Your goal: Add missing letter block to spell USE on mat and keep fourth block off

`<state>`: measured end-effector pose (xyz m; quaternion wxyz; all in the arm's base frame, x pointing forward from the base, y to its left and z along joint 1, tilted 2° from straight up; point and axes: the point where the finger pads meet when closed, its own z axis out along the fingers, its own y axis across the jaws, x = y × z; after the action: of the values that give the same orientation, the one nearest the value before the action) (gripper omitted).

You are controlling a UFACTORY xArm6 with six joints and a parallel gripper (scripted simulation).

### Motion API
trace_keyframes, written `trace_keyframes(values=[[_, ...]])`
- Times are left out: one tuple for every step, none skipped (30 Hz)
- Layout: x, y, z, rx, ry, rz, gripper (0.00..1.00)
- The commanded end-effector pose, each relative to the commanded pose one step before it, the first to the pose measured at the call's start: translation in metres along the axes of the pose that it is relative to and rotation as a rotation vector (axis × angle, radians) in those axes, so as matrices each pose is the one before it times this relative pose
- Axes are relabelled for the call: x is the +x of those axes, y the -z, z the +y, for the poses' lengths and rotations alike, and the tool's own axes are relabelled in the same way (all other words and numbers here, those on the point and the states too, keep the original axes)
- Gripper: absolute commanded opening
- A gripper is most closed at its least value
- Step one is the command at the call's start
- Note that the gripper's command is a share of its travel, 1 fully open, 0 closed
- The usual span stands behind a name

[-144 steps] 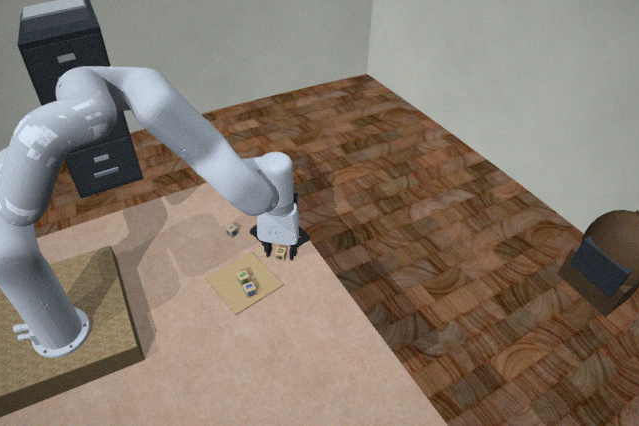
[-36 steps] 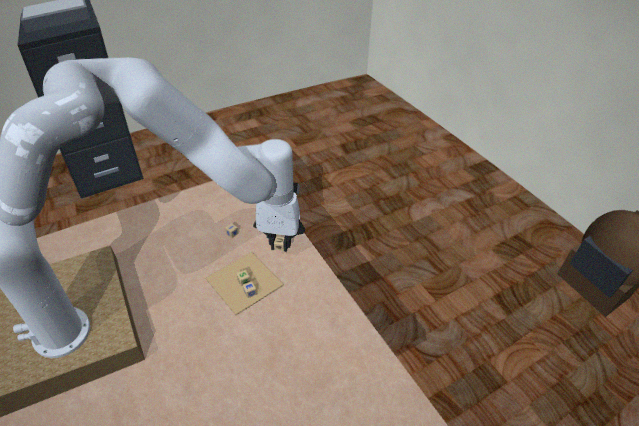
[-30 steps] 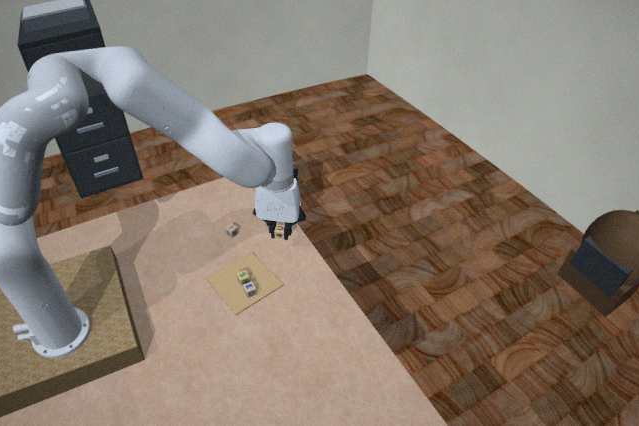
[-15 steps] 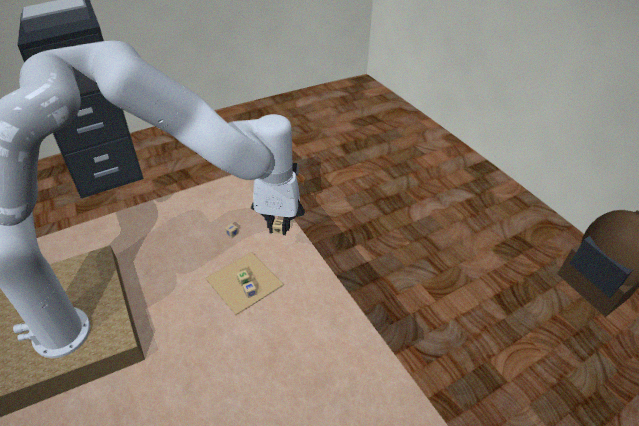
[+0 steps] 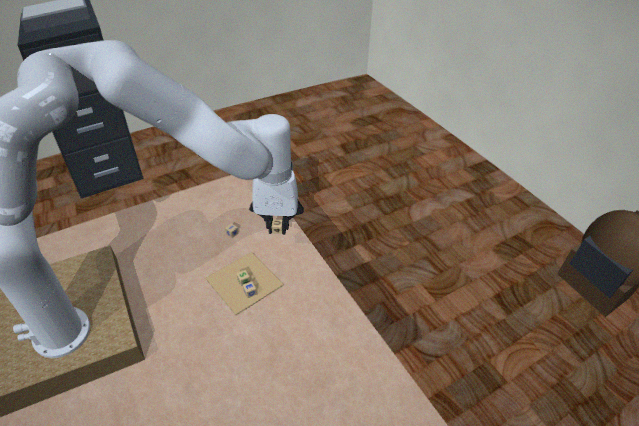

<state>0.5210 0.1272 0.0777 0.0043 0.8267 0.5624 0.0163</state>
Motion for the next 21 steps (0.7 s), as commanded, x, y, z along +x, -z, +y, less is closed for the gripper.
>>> trace_keyframes(values=[[-0.00019,0.00238,-0.00097,-0.00350,0.08738,0.00414,0.21],[0.00000,0.00000,0.00000,0.00000,0.00000,0.00000,0.21],[0.00000,0.00000,0.00000,0.00000,0.00000,0.00000,0.21],[-0.00036,0.00015,-0.00092,0.00000,0.03384,0.00000,0.21],[-0.00036,0.00016,-0.00102,0.00000,0.03695,0.00000,0.21],[-0.00035,0.00017,-0.00112,0.00000,0.04006,0.00000,0.21],[-0.00033,0.00018,-0.00122,0.00000,0.04316,0.00000,0.21],[-0.00026,0.00016,-0.00116,0.00000,0.04045,0.00000,0.21],[-0.00017,0.00013,-0.00095,0.00000,0.03296,0.00000,0.21],[-0.00016,0.00014,-0.00106,0.00000,0.03622,0.00000,0.21],[-0.00012,0.00014,-0.00108,0.00000,0.03691,0.00000,0.21],[-0.00008,0.00014,-0.00105,0.00000,0.03576,0.00000,0.21],[-0.00005,0.00014,-0.00108,0.00000,0.03636,0.00000,0.21],[-0.00001,0.00013,-0.00108,0.00000,0.03626,0.00000,0.21],[0.00003,0.00013,-0.00107,0.00000,0.03589,0.00000,0.21],[0.00007,0.00013,-0.00108,0.00000,0.03636,0.00000,0.21],[0.00011,0.00013,-0.00107,0.00000,0.03609,0.00000,0.21],[0.00014,0.00012,-0.00107,0.00000,0.03616,0.00000,0.21],[0.00000,0.00000,0.00000,0.00000,0.00000,0.00000,0.21],[0.00000,0.00000,0.00000,0.00000,0.00000,0.00000,0.21],[0.00034,0.00023,-0.00202,0.00000,0.06826,0.00001,0.21]])
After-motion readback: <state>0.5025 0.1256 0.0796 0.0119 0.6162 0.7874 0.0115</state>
